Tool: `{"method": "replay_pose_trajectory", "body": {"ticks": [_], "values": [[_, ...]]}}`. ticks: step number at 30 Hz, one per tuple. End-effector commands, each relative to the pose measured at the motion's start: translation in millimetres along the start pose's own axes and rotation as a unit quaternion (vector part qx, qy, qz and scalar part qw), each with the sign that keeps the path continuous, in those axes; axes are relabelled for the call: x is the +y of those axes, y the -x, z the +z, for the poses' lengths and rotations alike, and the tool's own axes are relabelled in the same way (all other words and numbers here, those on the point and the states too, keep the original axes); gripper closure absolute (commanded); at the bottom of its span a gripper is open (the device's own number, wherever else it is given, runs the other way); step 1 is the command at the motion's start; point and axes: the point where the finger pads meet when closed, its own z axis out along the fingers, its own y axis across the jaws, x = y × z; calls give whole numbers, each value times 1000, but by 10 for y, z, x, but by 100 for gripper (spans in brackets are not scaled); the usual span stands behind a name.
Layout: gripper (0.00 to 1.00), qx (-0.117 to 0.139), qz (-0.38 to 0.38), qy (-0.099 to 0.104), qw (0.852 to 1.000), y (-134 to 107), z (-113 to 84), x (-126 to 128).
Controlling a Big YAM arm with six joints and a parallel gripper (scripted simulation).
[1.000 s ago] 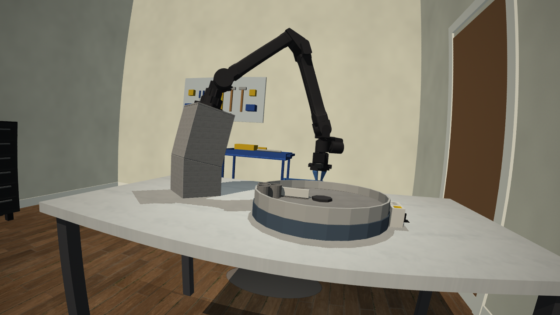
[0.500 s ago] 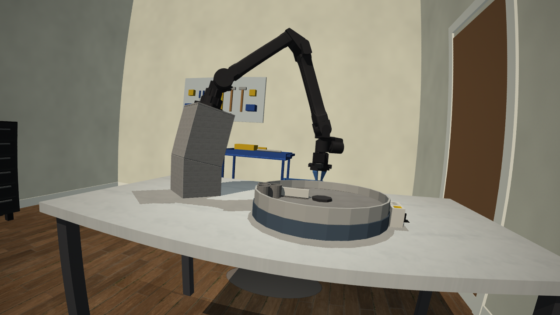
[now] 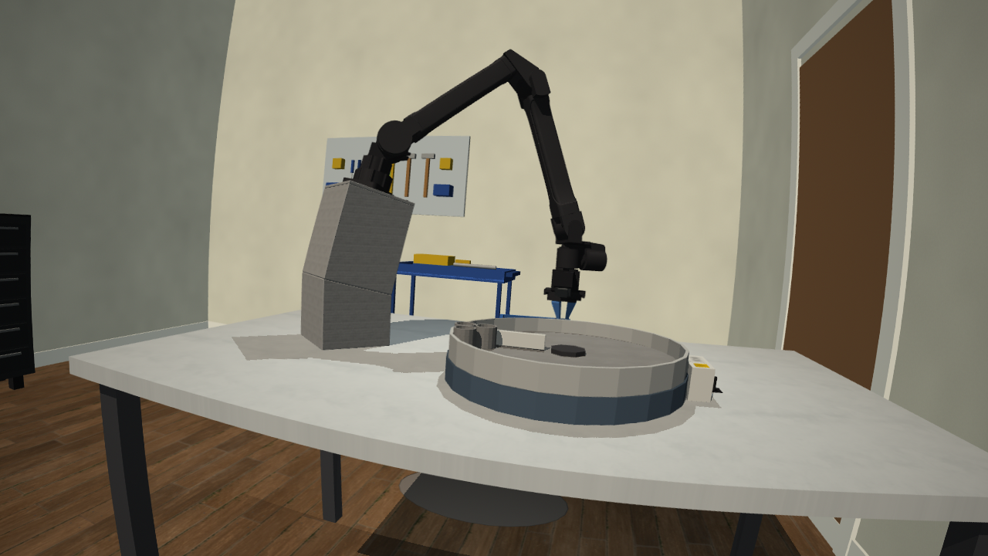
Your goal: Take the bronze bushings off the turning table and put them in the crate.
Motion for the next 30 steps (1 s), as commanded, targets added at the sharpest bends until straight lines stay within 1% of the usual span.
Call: {"method": "replay_pose_trajectory", "body": {"ticks": [1,2,4,5,6,7,11,15,19,21,22,23,25,28,30], "values": [[87,6,-1,16,1000,-110,-32,128],[87,7,-1,17,1000,-117,-68,139],[87,7,-1,17,1000,-117,-68,139],[87,8,-1,20,1000,-129,-134,156],[87,8,-1,19,1000,-125,-189,150],[87,4,-1,12,1000,-85,-192,92],[87,3,0,12,1000,-42,-301,94],[87,2,1,13,1000,6,-475,116],[87,3,-2,12,1000,-19,-668,95],[87,3,-2,12,1000,-19,-668,95],[87,0,-4,5,1000,-32,-645,28],[87,4,-4,11,1000,-47,-757,76],[87,3,-2,12,1000,-21,-841,88],[87,3,0,12,1000,-3,-933,95],[87,3,-1,10,1000,-8,-954,78]]}}
